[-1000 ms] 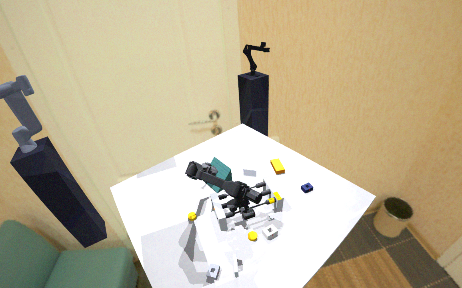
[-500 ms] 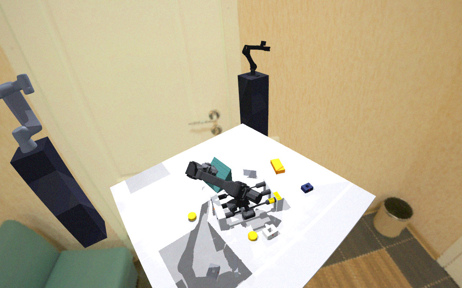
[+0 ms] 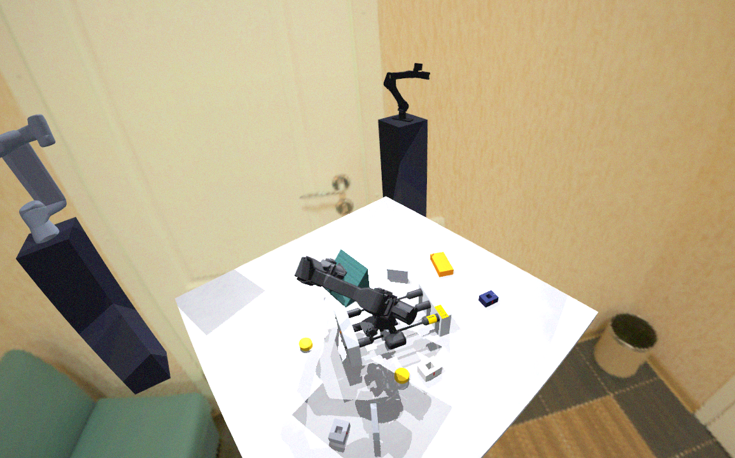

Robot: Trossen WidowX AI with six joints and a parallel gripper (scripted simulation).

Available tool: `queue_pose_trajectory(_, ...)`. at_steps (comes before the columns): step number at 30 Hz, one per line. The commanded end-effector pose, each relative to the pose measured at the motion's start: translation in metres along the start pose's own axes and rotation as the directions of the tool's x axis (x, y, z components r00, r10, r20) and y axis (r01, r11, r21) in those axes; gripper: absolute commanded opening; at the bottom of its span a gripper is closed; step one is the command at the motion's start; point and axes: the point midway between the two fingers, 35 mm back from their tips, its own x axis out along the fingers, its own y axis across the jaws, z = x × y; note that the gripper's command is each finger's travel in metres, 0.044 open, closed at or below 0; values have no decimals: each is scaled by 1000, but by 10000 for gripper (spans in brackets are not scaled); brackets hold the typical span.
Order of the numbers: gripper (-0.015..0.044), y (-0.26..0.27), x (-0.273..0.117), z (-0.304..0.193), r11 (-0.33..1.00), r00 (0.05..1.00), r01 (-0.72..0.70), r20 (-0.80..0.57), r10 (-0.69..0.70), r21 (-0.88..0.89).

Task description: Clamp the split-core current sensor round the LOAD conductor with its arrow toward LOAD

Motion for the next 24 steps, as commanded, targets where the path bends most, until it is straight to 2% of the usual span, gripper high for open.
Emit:
queue_pose_trajectory(1, 0, 0, 0, 0, 1000, 1000, -3, 0, 3, 0)
queue_pose_trajectory(14, 0, 1, -14, -1, 980, 980, -200, 3, 200, -5)
queue_pose_trajectory(24, 0, 1, -15, -1, 978, 978, -211, 4, 211, -5)
